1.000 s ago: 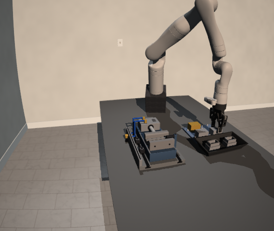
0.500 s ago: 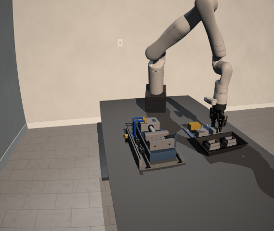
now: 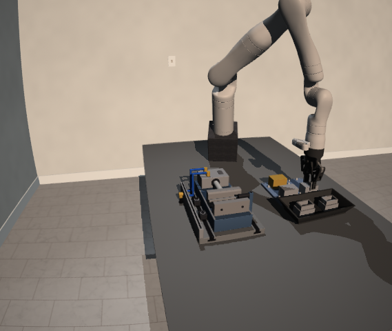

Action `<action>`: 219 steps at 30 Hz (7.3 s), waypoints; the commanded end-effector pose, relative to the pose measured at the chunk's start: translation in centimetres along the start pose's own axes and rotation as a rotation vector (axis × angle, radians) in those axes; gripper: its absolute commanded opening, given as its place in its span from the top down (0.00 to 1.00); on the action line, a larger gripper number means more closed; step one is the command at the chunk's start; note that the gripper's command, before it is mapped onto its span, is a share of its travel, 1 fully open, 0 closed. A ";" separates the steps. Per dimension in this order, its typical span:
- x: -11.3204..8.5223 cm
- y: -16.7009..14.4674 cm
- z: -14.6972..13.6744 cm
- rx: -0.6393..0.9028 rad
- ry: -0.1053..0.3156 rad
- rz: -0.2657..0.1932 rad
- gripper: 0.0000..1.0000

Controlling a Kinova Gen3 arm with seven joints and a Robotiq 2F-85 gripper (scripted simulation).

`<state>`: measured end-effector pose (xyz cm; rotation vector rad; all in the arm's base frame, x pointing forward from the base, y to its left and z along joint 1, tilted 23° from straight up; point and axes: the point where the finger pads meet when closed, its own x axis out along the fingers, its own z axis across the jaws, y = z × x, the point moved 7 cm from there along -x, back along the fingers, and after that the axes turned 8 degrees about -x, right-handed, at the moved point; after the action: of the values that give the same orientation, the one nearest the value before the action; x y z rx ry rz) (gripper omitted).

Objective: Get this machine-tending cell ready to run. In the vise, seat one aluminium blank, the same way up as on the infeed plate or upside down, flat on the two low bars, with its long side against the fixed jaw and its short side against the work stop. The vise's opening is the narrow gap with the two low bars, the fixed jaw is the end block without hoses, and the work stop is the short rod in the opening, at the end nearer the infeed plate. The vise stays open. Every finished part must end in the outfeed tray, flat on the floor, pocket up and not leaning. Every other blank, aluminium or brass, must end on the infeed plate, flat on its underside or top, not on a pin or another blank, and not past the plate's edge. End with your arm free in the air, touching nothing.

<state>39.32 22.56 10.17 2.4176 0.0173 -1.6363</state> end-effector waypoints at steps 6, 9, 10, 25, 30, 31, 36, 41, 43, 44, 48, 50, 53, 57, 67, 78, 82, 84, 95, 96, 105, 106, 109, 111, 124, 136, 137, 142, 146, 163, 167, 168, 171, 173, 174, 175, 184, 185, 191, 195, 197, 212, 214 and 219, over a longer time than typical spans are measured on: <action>0.0 0.0 0.0 0.000 0.001 -0.001 1.00; 0.0 0.0 0.0 0.000 0.001 -0.001 1.00; 0.0 0.0 0.0 0.000 0.001 -0.001 1.00; 0.0 0.0 0.0 0.000 0.001 -0.001 1.00; 0.0 0.0 0.0 0.000 0.001 -0.001 1.00; 0.0 0.0 0.0 0.000 0.001 -0.001 1.00; 0.0 0.0 0.0 0.000 0.001 -0.001 1.00; 0.0 0.0 0.0 0.000 0.001 -0.001 1.00; 0.0 0.0 0.0 0.000 0.001 -0.001 1.00; 0.0 0.0 0.0 0.000 0.001 -0.001 1.00; 0.0 0.0 0.0 0.000 0.001 -0.001 1.00; 0.0 0.0 0.0 0.000 0.001 -0.001 1.00; 0.0 0.0 0.0 0.000 0.001 -0.001 1.00; -0.1 0.0 0.0 0.000 0.001 -0.001 1.00; -2.4 0.0 0.0 0.000 0.001 -0.001 1.00; -6.6 0.0 0.0 0.000 0.001 -0.001 1.00; -8.5 0.0 0.0 0.000 0.001 -0.001 1.00; -9.3 0.0 0.0 0.000 0.001 -0.001 1.00; -11.6 0.0 0.0 0.000 0.001 -0.001 1.00; -11.7 0.0 0.0 0.000 0.001 -0.001 1.00; -11.8 0.0 0.0 0.000 0.001 -0.001 1.00; -11.8 0.0 0.0 0.000 0.001 -0.001 1.00; -11.8 0.3 -0.1 0.000 0.000 -0.001 1.00; -11.8 0.7 -0.1 0.000 0.000 -0.001 1.00; -11.7 6.5 -0.8 0.001 0.000 -0.001 1.00; -11.7 15.3 -1.8 0.002 0.000 -0.001 1.00; -11.7 15.3 -1.8 0.002 0.000 -0.001 1.00; -11.7 19.3 -2.2 0.002 0.000 -0.001 1.00; -11.7 22.3 -2.6 0.002 0.000 -0.001 1.00; -11.8 32.0 -3.7 0.003 0.001 0.000 1.00; -11.7 33.9 -3.9 0.004 -0.001 0.000 1.00; -11.7 34.3 -4.0 0.004 -0.001 0.000 1.00; -11.7 34.6 -4.0 0.004 -0.001 0.000 1.00; -11.7 35.3 -4.1 0.004 0.000 0.000 1.00; -11.7 35.5 -4.1 0.004 0.000 0.000 1.00; -11.7 35.8 -4.1 0.004 0.000 0.000 1.00; -11.8 36.6 -4.2 0.004 0.001 -0.001 1.00; -11.8 36.6 -4.2 0.004 0.001 -0.001 1.00; -11.8 36.6 -4.2 0.004 0.001 -0.001 1.00; -11.8 36.6 -4.2 0.004 0.001 -0.001 1.00; -11.8 36.6 -4.2 0.004 0.001 -0.001 1.00; -11.8 36.6 -4.2 0.004 0.001 -0.001 1.00; -11.8 36.6 -4.2 0.004 0.001 -0.001 1.00; -11.8 36.6 -4.2 0.004 0.001 -0.001 1.00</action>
<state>43.57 -11.02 28.83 2.4196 0.0155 -1.6394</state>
